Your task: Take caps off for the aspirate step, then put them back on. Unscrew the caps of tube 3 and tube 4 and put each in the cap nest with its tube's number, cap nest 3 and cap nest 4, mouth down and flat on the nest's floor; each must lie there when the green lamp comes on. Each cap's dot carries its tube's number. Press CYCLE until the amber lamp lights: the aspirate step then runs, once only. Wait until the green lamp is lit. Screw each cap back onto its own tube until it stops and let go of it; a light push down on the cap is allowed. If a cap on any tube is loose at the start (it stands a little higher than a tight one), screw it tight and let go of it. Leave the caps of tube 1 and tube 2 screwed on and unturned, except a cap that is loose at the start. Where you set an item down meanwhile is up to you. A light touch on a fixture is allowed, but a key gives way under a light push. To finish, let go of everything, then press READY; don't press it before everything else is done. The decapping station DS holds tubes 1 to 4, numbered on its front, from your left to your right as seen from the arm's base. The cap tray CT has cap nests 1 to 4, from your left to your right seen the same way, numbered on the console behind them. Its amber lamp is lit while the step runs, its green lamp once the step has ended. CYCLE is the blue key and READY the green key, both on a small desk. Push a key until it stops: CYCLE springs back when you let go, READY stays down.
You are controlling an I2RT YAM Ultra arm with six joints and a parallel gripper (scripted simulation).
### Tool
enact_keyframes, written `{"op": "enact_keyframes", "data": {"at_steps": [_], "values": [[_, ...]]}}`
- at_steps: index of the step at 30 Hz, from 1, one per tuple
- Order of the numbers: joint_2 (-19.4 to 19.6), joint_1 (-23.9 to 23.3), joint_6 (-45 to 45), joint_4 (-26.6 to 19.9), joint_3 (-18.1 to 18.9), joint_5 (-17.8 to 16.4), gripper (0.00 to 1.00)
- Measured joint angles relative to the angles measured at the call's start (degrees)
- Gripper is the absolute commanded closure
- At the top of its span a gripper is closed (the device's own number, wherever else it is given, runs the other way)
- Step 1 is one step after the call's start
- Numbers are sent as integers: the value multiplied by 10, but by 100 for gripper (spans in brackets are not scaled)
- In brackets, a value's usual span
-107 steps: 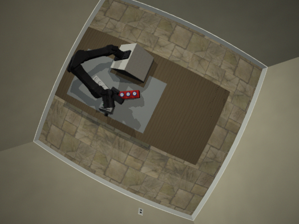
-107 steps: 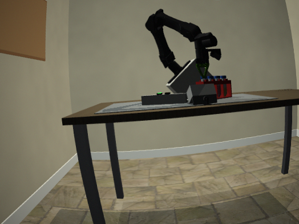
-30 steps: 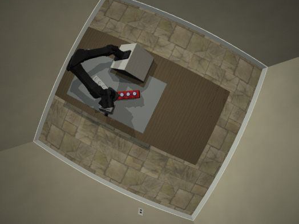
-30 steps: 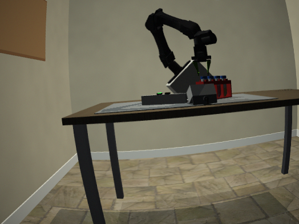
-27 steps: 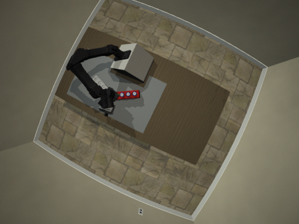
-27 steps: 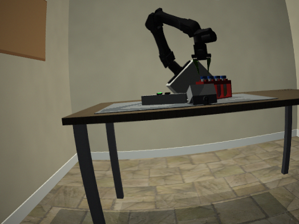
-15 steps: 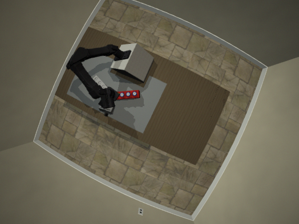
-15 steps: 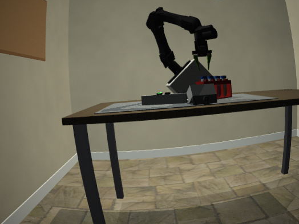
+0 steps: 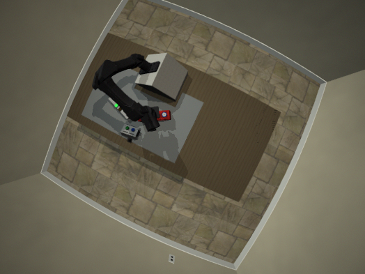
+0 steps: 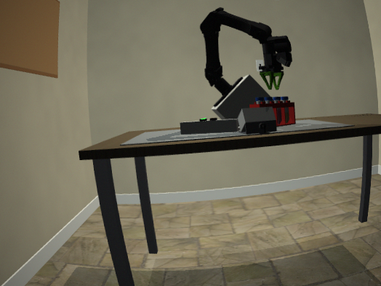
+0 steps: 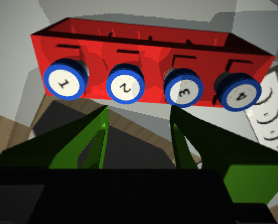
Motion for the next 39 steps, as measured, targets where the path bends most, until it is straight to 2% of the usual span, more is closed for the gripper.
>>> {"op": "enact_keyframes", "data": {"at_steps": [8, 12, 20, 31, 39], "values": [[61, 54, -184, -4, 38, -24, 51], [85, 81, -240, -6, 54, -39, 51], [84, 79, -272, -4, 57, -43, 51], [106, 56, -294, 48, 19, -33, 51], [106, 55, -299, 66, 18, -31, 51]]}}
